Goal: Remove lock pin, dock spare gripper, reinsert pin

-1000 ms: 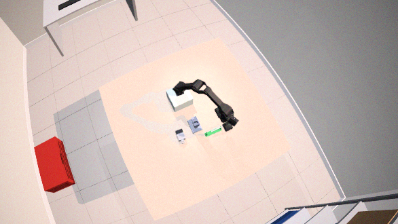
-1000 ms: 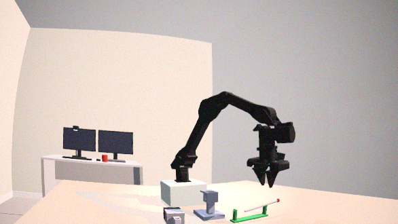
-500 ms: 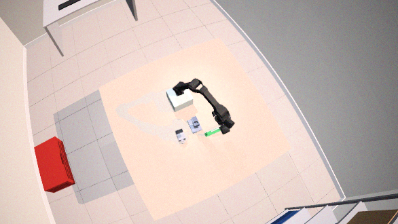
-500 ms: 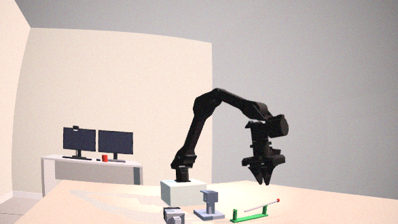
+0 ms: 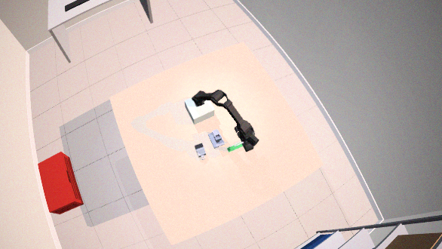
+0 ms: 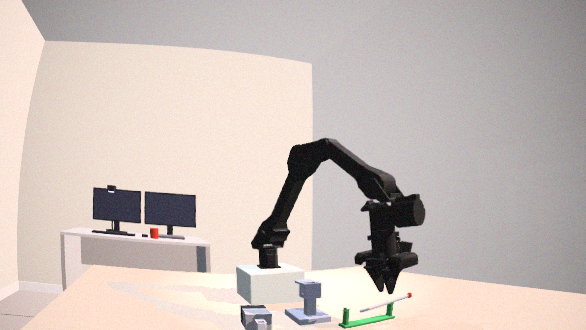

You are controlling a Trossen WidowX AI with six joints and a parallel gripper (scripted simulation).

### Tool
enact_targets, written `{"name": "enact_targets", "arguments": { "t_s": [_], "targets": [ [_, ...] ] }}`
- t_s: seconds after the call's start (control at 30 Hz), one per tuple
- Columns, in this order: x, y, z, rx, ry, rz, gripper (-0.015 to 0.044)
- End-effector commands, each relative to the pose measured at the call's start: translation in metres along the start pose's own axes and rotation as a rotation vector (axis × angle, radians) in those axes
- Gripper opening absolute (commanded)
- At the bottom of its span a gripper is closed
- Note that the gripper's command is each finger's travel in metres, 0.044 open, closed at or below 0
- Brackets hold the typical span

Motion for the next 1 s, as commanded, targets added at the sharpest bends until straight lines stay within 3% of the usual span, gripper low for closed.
{"name": "enact_targets", "arguments": {
  "t_s": [0.0,0.97],
  "targets": [
    [0.002,-0.01,0.003,-0.015,0.003,0.007,0.018],
    [0.008,-0.053,0.008,-0.016,0.003,0.007,0.018]
  ]
}}
Point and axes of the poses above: the point midway between the two fingers, 35 mm back from their tips, its own y axis back along the fingers, its own z axis across the jaws, x = y × z, the point moved 8 cm from there along y, back along the fingers, and after that the axes turned 10 degrees about y, right-handed, at the moved point
